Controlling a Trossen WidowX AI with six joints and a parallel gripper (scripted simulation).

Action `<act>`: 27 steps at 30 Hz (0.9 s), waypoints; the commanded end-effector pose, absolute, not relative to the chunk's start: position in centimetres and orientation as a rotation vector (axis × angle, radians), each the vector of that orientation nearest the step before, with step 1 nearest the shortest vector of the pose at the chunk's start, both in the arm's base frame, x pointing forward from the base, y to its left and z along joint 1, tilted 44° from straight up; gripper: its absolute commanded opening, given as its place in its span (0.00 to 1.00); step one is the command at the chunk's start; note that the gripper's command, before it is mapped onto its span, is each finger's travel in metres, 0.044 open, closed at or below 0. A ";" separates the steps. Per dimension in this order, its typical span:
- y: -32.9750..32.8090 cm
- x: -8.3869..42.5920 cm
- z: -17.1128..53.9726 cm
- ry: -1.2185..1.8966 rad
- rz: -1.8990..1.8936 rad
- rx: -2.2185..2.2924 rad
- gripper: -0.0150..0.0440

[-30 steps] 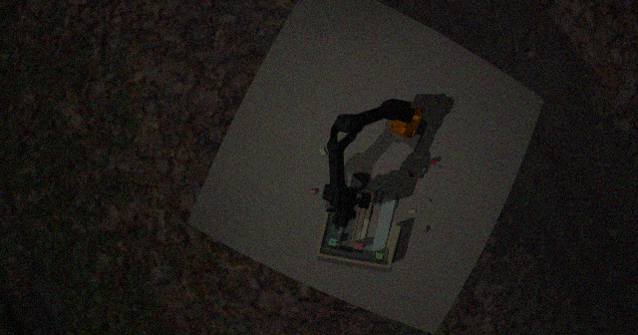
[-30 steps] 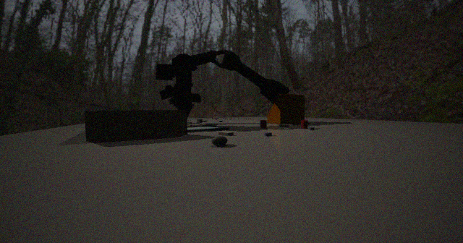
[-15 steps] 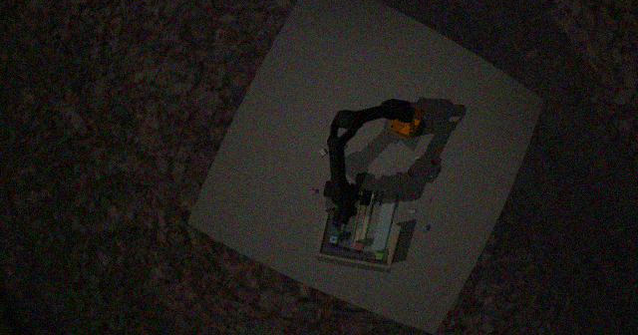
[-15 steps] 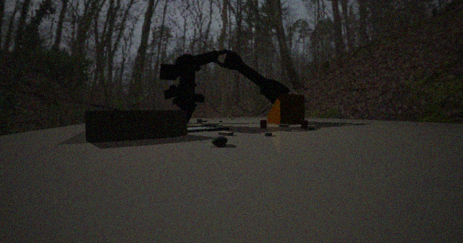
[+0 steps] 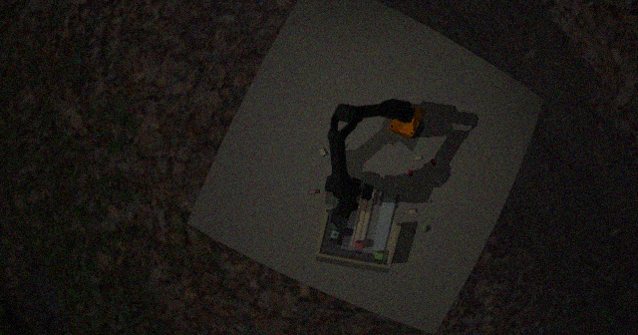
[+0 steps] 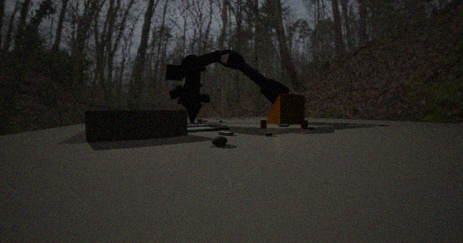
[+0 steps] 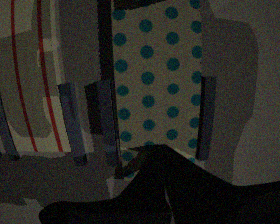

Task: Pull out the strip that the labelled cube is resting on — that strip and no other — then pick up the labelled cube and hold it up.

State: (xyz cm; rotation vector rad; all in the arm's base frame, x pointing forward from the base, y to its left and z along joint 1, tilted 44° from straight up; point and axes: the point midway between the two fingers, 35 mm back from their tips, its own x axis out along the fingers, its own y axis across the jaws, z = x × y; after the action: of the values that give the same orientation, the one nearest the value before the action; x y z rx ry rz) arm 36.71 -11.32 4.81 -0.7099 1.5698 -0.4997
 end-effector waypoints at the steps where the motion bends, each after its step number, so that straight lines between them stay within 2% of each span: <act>1: -12.0 35.4 4.7 1.593 -0.505 -0.710 0.25; 27: -12.3 31.6 5.2 1.595 -0.505 -0.711 0.25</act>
State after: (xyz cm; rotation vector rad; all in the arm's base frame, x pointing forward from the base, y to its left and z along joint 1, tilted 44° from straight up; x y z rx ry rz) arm 32.83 -11.68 5.39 -0.7107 1.5695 -0.4987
